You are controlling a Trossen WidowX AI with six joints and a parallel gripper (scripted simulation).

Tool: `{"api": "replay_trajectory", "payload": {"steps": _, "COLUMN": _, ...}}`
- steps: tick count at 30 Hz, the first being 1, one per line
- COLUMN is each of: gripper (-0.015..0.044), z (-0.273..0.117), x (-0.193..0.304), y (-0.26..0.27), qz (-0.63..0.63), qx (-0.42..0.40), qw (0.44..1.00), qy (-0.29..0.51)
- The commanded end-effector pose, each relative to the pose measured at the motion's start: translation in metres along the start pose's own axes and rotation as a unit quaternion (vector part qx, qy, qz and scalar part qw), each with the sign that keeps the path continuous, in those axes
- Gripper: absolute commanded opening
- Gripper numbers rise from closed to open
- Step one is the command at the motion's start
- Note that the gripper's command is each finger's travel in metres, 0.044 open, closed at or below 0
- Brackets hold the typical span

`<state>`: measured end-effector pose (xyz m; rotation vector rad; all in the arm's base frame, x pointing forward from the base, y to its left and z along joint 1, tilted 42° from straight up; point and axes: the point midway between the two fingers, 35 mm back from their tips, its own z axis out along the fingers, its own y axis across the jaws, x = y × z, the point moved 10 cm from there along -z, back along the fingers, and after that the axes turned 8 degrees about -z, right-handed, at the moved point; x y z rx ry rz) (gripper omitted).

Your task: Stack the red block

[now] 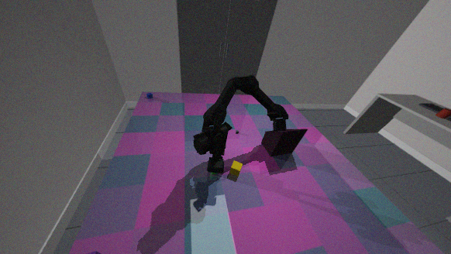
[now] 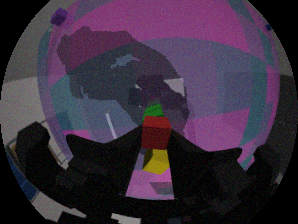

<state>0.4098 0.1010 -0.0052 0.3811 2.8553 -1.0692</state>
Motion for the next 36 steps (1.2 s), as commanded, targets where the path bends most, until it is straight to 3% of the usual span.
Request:
{"api": "replay_trajectory", "payload": {"steps": 1, "gripper": 0.0053, "z": 0.0004, "x": -0.0001, "y": 0.0001, "qz": 0.001, "qx": 0.000, "qw": 1.000, "qy": 0.000}}
{"api": "replay_trajectory", "payload": {"steps": 16, "gripper": 0.0440, "z": 0.0004, "x": -0.0001, "y": 0.0001, "qz": 0.001, "qx": 0.000, "qw": 1.000, "qy": 0.000}}
{"api": "replay_trajectory", "payload": {"steps": 36, "gripper": 0.0440, "z": 0.0004, "x": -0.0001, "y": 0.0001, "qz": 0.001, "qx": 0.000, "qw": 1.000, "qy": 0.000}}
